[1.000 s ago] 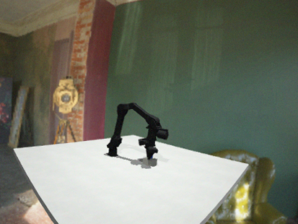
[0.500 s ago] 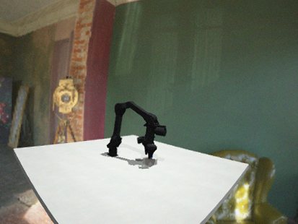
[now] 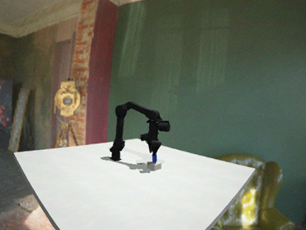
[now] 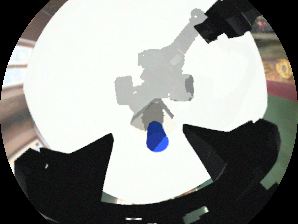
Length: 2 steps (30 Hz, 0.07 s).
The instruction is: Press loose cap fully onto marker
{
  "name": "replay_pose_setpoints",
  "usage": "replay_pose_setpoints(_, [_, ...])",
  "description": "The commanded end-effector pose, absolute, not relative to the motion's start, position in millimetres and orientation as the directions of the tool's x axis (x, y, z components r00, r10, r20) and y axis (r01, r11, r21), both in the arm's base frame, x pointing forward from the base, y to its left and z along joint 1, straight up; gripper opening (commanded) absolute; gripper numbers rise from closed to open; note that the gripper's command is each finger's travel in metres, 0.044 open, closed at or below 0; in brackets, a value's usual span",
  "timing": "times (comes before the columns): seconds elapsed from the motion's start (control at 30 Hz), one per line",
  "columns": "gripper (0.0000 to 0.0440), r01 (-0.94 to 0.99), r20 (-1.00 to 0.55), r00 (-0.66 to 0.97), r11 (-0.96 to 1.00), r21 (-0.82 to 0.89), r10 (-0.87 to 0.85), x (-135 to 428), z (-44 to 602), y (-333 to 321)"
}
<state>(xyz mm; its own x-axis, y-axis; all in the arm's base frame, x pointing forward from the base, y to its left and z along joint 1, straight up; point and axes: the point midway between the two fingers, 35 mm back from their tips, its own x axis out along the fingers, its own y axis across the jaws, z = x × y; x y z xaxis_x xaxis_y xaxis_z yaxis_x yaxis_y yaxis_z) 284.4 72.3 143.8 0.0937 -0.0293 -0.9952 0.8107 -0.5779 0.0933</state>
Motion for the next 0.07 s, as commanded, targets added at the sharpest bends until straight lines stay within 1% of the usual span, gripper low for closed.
replay_pose_setpoints(0.0, [0.0440, 0.813, -0.995, 0.099, -0.573, 0.099, -0.031, 282.2, 149.7, 71.0])
replay_pose_setpoints(0.03, [0.0440, 0.814, -0.994, 0.101, -0.573, 0.100, -0.030, 281.4, 151.5, 70.7])
